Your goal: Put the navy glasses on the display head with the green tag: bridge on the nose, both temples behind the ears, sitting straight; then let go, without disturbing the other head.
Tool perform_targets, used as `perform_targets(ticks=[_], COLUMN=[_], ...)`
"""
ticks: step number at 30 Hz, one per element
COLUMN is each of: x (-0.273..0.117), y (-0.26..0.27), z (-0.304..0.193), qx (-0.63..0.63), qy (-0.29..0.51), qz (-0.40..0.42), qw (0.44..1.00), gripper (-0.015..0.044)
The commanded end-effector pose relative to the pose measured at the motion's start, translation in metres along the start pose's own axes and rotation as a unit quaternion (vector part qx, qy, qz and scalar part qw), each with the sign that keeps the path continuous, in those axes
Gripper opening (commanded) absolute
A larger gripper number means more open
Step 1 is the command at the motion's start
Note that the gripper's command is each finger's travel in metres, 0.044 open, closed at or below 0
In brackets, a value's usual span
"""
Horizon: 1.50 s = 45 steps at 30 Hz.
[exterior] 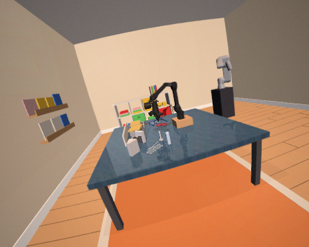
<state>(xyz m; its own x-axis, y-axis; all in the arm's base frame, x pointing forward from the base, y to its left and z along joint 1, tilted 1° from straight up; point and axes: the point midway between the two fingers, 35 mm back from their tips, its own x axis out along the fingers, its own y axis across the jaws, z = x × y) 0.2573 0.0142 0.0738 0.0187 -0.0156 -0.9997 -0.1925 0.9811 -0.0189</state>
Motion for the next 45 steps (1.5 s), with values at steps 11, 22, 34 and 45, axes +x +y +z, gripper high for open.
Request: perform_targets(ticks=[11,22,34,45], x=[-0.003,-0.004,-0.006,-0.008], y=[0.013,0.024,0.036,0.048], z=[0.008,0.012,0.017,0.02], qx=[0.22,0.384,0.549,0.684], qy=[-0.001,0.0,0.0,0.001], qz=[0.001,0.001,0.001,0.001], qw=[0.975,0.923,0.836,0.73], gripper=[0.0,0.0,0.0,0.0])
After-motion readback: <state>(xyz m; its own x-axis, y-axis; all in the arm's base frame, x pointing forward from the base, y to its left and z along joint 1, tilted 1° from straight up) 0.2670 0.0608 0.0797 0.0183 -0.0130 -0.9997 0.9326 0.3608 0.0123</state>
